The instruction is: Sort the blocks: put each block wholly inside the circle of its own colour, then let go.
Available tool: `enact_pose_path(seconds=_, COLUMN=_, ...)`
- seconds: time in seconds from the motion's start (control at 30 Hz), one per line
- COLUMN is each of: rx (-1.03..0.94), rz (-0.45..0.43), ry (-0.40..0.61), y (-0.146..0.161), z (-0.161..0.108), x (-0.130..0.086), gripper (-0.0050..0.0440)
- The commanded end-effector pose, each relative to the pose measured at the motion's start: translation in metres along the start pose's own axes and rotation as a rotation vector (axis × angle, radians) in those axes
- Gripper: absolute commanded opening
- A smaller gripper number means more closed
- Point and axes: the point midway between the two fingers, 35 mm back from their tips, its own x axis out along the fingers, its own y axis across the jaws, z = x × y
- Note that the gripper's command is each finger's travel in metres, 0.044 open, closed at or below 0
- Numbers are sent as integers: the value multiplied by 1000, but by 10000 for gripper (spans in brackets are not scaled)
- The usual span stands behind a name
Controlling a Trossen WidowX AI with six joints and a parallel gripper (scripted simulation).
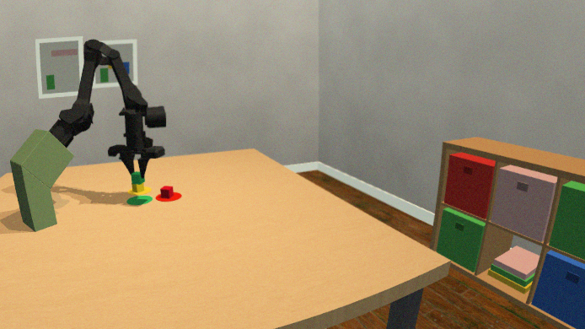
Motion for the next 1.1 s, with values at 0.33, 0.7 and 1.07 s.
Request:
enact_pose_path(seconds=0.33, rx=10, rz=-16, ry=-16, y=12, z=9, x=14, gripper=105)
enact_pose_path(seconds=0.7, rx=11, rz=-15, ry=-16, y=13, z=9, x=33, gripper=105)
enact_pose_path(seconds=1.07, rx=5, rz=-22, ry=-24, y=11, z=12, x=31, gripper=105)
